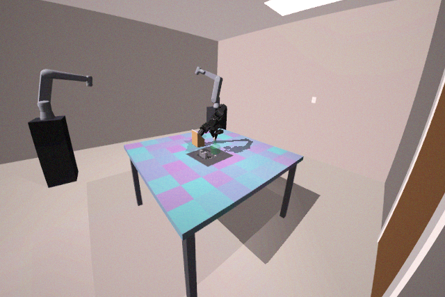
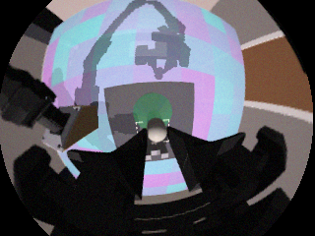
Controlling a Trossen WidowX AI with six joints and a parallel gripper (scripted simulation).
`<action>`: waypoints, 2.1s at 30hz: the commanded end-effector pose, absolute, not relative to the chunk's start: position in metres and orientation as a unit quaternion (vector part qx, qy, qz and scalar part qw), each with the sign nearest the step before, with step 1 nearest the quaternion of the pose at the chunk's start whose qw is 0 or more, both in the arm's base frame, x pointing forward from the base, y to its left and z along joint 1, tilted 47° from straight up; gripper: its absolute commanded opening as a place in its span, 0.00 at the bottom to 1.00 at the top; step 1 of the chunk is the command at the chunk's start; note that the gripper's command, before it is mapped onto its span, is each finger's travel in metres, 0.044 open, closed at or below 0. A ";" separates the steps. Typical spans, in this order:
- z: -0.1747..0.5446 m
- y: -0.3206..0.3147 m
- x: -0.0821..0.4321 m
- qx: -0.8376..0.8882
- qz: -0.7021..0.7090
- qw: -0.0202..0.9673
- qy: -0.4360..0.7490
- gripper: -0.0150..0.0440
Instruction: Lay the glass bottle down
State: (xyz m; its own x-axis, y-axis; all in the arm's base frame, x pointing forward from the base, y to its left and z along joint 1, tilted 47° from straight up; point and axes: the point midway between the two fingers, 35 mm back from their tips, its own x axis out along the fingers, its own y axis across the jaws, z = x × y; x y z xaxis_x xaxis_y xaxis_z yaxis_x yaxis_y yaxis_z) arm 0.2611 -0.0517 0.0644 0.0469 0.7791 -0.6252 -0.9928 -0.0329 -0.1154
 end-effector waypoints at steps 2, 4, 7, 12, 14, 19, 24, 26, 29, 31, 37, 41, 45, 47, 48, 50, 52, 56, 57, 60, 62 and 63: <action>0.058 -0.060 0.262 -0.280 0.662 0.667 0.194 0.43; 0.057 -0.061 0.262 -0.279 0.663 0.668 0.193 0.43; 0.056 -0.063 0.262 -0.276 0.663 0.669 0.192 0.43; 0.053 -0.066 0.263 -0.272 0.664 0.670 0.190 0.43; 0.052 -0.067 0.263 -0.270 0.664 0.671 0.189 0.43; 0.049 -0.070 0.263 -0.266 0.665 0.673 0.187 0.43; 0.046 -0.074 0.264 -0.263 0.665 0.674 0.185 0.43; 0.044 -0.075 0.264 -0.261 0.665 0.675 0.185 0.43; 0.042 -0.077 0.264 -0.259 0.665 0.676 0.184 0.43; 0.041 -0.078 0.265 -0.257 0.665 0.677 0.183 0.43; 0.036 -0.083 0.265 -0.253 0.665 0.679 0.181 0.43; 0.033 -0.085 0.266 -0.249 0.665 0.681 0.180 0.43; 0.029 -0.088 0.266 -0.246 0.664 0.683 0.180 0.43; 0.027 -0.090 0.267 -0.245 0.664 0.684 0.179 0.43; 0.026 -0.090 0.267 -0.244 0.664 0.684 0.179 0.43; 0.024 -0.092 0.267 -0.243 0.663 0.685 0.179 0.43; 0.022 -0.093 0.267 -0.241 0.663 0.686 0.178 0.43; 0.018 -0.096 0.268 -0.239 0.662 0.688 0.177 0.43; 0.017 -0.097 0.268 -0.238 0.662 0.688 0.177 0.43; 0.014 -0.098 0.268 -0.235 0.662 0.690 0.177 0.43; 0.012 -0.100 0.269 -0.234 0.661 0.691 0.177 0.43; 0.011 -0.100 0.269 -0.233 0.661 0.691 0.177 0.43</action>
State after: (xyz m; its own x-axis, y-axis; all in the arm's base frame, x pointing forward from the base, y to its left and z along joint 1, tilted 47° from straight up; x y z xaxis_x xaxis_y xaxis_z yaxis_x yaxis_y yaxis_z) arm 0.2682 -0.0961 0.0183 0.0659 0.8352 -0.5459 -0.9961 0.0233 -0.0846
